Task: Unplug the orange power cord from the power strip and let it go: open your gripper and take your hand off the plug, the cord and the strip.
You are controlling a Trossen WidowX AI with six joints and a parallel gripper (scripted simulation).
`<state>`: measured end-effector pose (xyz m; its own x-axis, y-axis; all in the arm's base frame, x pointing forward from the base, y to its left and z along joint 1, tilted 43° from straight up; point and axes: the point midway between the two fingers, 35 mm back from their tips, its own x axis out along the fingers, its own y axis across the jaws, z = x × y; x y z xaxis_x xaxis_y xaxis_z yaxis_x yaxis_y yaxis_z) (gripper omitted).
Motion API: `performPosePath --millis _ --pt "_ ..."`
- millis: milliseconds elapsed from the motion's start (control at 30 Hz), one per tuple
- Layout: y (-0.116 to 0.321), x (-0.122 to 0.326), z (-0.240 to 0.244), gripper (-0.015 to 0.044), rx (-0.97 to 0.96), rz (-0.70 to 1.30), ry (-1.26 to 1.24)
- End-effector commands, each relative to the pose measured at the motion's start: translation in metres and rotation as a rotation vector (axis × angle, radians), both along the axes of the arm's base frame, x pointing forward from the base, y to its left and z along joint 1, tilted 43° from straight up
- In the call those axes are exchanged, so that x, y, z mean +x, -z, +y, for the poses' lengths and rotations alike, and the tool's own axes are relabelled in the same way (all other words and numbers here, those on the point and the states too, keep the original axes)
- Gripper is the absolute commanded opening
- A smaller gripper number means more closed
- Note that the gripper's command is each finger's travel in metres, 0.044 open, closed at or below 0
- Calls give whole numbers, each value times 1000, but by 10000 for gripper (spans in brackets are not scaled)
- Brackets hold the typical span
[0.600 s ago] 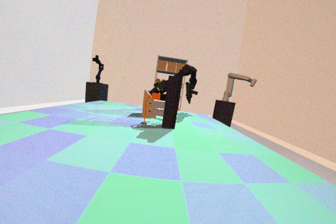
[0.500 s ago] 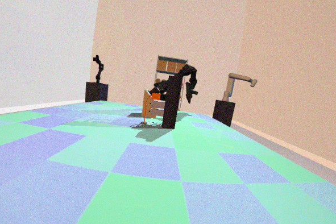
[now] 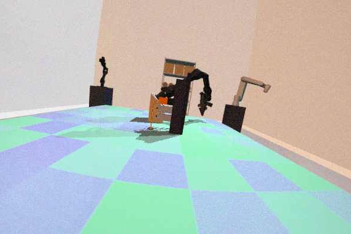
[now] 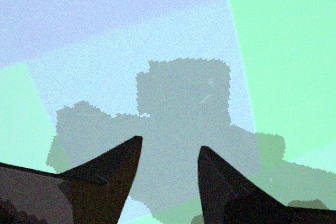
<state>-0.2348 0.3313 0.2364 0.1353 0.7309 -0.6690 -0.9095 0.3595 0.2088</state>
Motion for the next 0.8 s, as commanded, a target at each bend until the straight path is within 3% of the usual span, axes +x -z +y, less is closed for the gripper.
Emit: performPosePath --millis 0,433,767 --pt "1 39 25 160 -29 53 78" --pt "4 197 79 160 -53 273 336" --pt "31 351 64 160 -84 401 620"
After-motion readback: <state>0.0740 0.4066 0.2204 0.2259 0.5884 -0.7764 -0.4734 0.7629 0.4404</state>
